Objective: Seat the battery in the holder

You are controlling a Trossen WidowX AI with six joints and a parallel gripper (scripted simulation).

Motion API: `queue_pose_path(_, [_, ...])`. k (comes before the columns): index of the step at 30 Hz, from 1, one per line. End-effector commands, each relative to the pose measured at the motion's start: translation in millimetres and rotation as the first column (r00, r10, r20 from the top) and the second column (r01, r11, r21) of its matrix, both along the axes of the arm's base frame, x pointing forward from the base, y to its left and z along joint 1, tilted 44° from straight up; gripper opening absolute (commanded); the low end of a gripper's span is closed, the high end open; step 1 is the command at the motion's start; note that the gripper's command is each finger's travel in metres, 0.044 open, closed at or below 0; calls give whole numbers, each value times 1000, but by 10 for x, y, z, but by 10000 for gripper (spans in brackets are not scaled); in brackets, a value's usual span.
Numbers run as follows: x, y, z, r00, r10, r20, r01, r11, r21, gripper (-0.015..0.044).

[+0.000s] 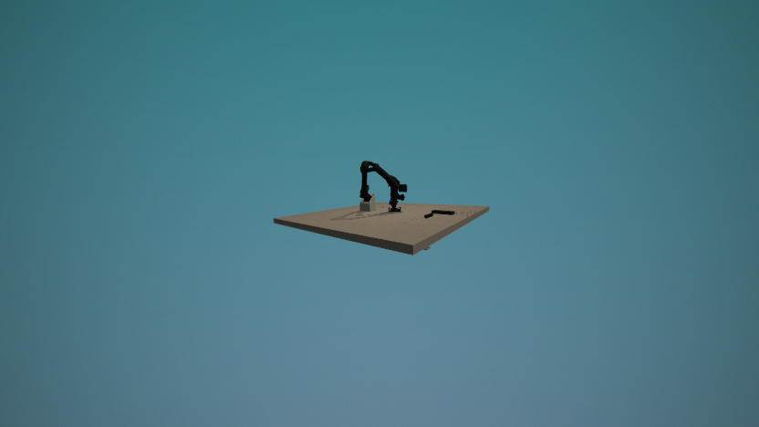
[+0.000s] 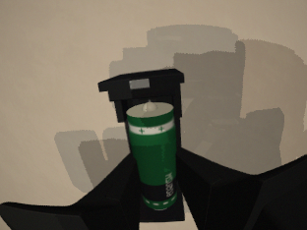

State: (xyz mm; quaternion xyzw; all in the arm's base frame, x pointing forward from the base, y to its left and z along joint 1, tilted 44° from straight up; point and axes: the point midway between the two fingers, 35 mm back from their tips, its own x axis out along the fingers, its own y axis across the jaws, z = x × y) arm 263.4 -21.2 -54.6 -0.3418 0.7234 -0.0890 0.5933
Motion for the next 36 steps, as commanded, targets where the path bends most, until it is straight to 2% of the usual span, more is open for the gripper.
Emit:
queue_pose_path(1, [6,0,-17,1000,-4,-11,4,1000,-5,82])
queue_pose_path(28, [111,30,-46,1000,1,-2,-1,1000,0,82])
queue_pose_path(32, [111,30,-46,1000,1,-2,-1,1000,0,184])
queue_pose_path(36, [110,49,-26,1000,1,-2,-1,1000,0,184])
